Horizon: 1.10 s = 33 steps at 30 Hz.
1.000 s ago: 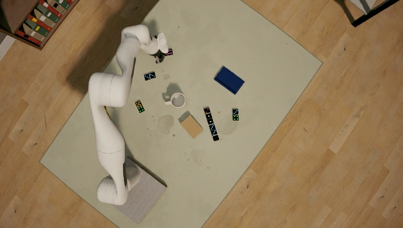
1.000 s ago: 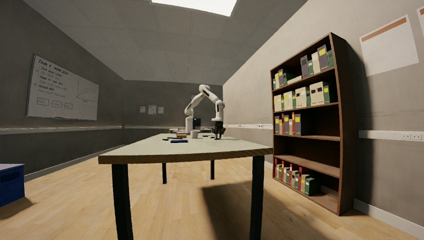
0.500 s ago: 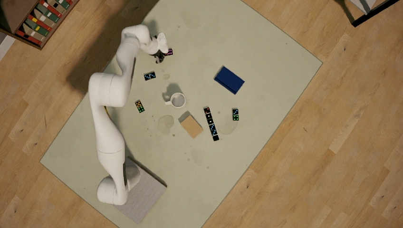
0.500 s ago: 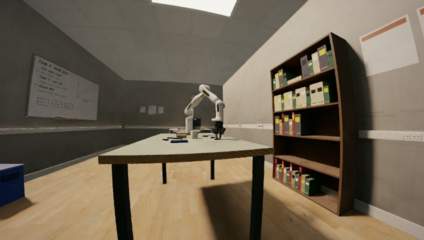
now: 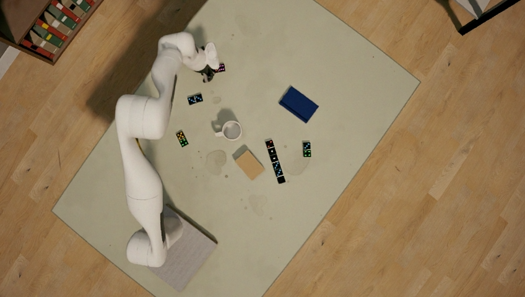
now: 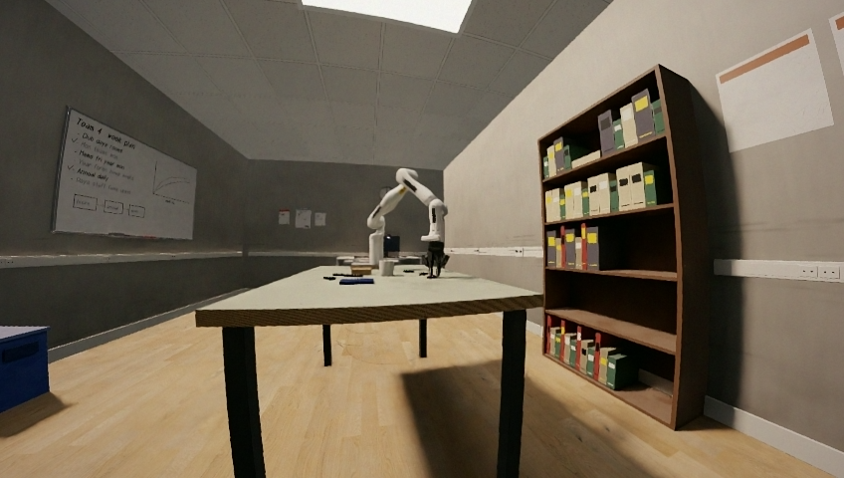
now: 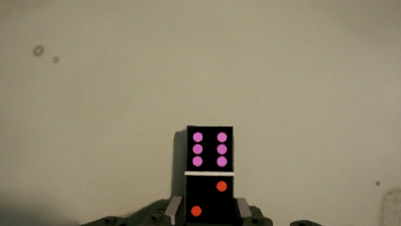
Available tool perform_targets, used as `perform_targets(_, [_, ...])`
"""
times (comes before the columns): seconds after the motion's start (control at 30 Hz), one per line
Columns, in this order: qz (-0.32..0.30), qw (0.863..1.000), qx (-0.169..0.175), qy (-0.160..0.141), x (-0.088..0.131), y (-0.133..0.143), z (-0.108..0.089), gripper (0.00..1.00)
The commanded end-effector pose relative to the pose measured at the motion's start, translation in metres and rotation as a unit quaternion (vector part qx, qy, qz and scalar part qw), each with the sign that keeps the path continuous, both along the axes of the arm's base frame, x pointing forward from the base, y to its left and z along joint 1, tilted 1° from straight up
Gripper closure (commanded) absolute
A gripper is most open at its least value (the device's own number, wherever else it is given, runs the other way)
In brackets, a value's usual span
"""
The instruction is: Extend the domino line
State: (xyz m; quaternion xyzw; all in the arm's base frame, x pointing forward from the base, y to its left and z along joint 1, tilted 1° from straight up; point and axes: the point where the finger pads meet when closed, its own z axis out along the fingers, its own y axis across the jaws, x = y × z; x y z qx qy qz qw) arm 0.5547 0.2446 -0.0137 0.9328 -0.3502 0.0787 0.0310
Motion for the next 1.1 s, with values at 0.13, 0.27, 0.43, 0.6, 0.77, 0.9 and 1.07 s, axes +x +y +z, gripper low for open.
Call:
perform_targets(0.13, [-0.001, 1.0, -0.001, 0.002, -0.0008, -0.0016, -0.0018, 0.65])
perform_targets(0.27, [-0.001, 1.0, -0.001, 0.002, -0.0008, -0.0016, -0.0018, 0.51])
perform_targets(0.43, [-0.001, 1.0, -0.001, 0.002, -0.0008, -0.0016, -0.0018, 0.51])
perform_targets(0.6, [-0.001, 1.0, -0.001, 0.002, -0.0008, -0.0016, -0.0018, 0.51])
perform_targets(0.77, [-0.001, 1.0, -0.001, 0.002, -0.0008, -0.0016, -0.0018, 0.51])
perform_targets(0.9, [-0.001, 1.0, -0.001, 0.002, -0.0008, -0.0016, -0.0018, 0.51])
perform_targets(1.07, [-0.001, 1.0, -0.001, 0.002, -0.0008, -0.0016, -0.0018, 0.51])
